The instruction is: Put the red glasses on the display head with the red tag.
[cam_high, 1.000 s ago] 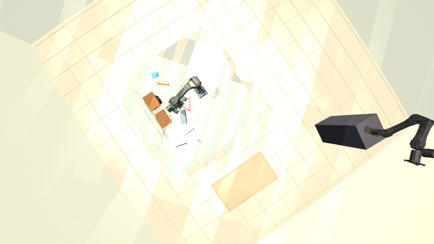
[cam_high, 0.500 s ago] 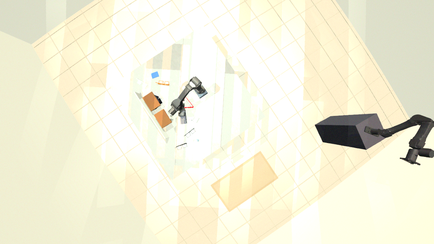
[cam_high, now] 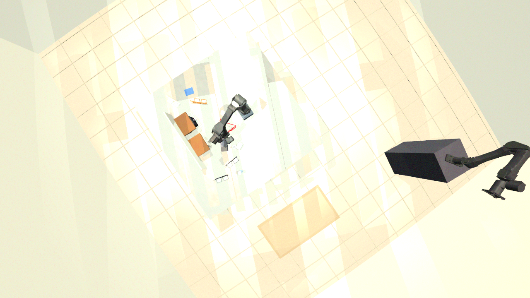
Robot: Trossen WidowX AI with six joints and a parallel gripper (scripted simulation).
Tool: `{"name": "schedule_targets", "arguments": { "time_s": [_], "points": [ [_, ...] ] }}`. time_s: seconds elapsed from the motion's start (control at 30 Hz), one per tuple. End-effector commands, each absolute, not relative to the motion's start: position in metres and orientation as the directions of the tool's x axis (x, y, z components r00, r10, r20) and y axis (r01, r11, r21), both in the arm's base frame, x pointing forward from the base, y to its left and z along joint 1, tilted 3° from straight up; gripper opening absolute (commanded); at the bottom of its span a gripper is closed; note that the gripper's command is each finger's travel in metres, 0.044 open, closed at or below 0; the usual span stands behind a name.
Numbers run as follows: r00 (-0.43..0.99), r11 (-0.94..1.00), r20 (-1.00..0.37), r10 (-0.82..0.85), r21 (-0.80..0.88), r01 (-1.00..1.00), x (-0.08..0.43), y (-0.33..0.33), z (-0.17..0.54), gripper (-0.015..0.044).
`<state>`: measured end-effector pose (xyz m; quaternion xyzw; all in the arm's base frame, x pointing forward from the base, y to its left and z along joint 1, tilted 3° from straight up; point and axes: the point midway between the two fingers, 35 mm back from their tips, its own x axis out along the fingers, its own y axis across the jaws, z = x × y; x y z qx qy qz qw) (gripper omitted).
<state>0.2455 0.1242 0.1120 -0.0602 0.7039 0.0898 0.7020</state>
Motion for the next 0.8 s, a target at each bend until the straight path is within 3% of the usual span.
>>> {"name": "schedule_targets", "arguments": {
  "time_s": [0.0,0.4,0.77],
  "points": [
    [-0.007,0.919,-0.999,0.043,0.043,-0.393,0.242,0.133,0.113,0.0],
    [-0.008,0.616,-0.999,0.046,0.034,-0.787,0.232,0.154,0.114,0.0],
    [-0.009,0.202,-0.999,0.048,0.018,-0.979,0.22,0.173,0.115,0.0]
  ]
}}
